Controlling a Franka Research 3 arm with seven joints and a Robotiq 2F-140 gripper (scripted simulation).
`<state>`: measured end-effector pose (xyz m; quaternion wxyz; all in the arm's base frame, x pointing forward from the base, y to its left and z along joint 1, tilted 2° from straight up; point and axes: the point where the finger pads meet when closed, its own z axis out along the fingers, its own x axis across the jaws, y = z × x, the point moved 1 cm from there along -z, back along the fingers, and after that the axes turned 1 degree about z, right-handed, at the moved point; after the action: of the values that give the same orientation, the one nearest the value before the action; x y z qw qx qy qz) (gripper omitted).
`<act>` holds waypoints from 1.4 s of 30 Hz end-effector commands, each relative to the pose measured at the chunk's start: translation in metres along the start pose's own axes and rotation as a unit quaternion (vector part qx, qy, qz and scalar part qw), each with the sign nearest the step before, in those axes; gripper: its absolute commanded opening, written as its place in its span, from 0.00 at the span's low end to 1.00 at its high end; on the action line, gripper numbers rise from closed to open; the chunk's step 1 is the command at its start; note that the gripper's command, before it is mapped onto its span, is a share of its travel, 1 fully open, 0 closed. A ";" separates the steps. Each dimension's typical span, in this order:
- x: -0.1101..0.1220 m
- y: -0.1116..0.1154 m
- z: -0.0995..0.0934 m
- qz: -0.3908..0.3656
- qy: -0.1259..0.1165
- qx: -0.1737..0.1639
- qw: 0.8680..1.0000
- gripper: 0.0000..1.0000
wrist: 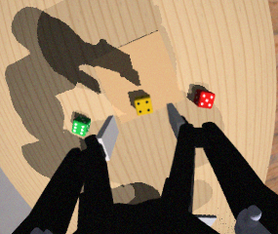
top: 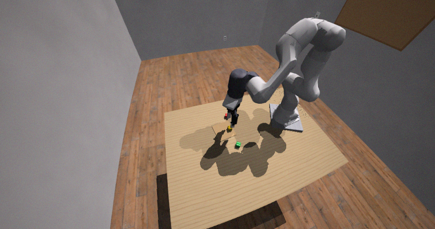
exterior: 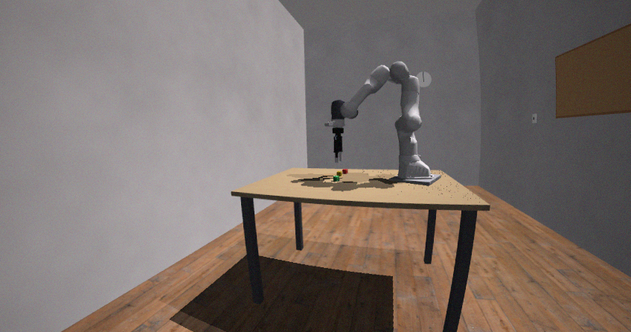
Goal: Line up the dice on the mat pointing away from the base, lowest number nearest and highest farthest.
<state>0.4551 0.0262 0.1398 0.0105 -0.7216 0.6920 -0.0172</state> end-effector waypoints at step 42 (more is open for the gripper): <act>0.036 0.003 0.001 0.278 0.003 -0.003 0.960 1.00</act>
<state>0.4533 -0.0090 0.1389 0.0117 -0.5594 0.8288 -0.0089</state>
